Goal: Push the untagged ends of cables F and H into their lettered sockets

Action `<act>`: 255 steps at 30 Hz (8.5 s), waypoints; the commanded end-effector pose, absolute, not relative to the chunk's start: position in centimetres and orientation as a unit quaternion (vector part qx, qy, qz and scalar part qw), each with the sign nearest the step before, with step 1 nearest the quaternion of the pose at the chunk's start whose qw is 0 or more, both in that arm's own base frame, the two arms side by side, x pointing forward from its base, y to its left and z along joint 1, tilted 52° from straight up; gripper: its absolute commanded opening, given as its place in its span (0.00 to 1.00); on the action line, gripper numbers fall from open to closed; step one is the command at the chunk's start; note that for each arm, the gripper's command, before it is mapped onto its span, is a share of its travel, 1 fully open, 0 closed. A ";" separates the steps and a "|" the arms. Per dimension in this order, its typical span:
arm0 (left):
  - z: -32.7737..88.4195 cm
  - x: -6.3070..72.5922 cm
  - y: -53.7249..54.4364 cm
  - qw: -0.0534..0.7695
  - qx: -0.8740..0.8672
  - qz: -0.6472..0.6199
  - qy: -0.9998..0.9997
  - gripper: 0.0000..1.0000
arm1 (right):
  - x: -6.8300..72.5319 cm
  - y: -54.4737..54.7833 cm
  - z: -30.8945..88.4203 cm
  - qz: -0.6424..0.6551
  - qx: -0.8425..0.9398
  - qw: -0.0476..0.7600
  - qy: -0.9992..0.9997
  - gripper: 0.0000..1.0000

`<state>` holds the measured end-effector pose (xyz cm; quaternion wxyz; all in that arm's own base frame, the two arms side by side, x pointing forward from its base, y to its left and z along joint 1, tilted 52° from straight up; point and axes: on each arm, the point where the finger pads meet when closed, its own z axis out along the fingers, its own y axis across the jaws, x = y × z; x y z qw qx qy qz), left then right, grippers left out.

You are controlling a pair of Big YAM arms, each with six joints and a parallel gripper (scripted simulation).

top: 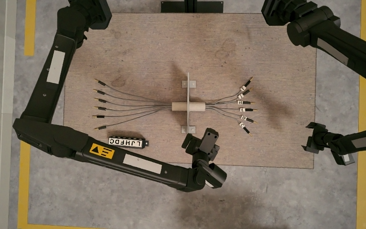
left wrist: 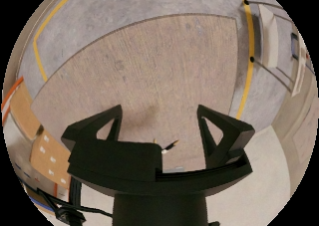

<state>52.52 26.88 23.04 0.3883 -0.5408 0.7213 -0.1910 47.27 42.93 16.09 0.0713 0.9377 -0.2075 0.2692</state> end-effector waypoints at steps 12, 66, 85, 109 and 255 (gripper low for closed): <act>23.5 52.5 26.9 0.392 -0.540 -0.191 0.720 1.00 | 47.0 43.3 16.6 0.271 0.938 0.067 -0.206 1.00; 9.1 39.9 -1.6 0.665 -0.270 0.087 0.691 1.00 | 36.3 -1.4 15.5 0.205 0.438 -0.521 -0.703 1.00; 9.3 39.4 -2.0 0.678 -0.280 0.087 0.674 1.00 | 33.5 -11.5 15.6 0.153 0.259 -0.619 -0.725 1.00; 4.9 41.3 -0.4 0.599 -0.137 0.207 0.761 0.35 | 33.3 -12.2 15.8 0.157 0.259 -0.625 -0.719 1.00; -8.1 43.1 14.7 0.336 0.310 0.277 0.845 0.05 | 33.3 -12.2 15.8 0.157 0.259 -0.625 -0.719 1.00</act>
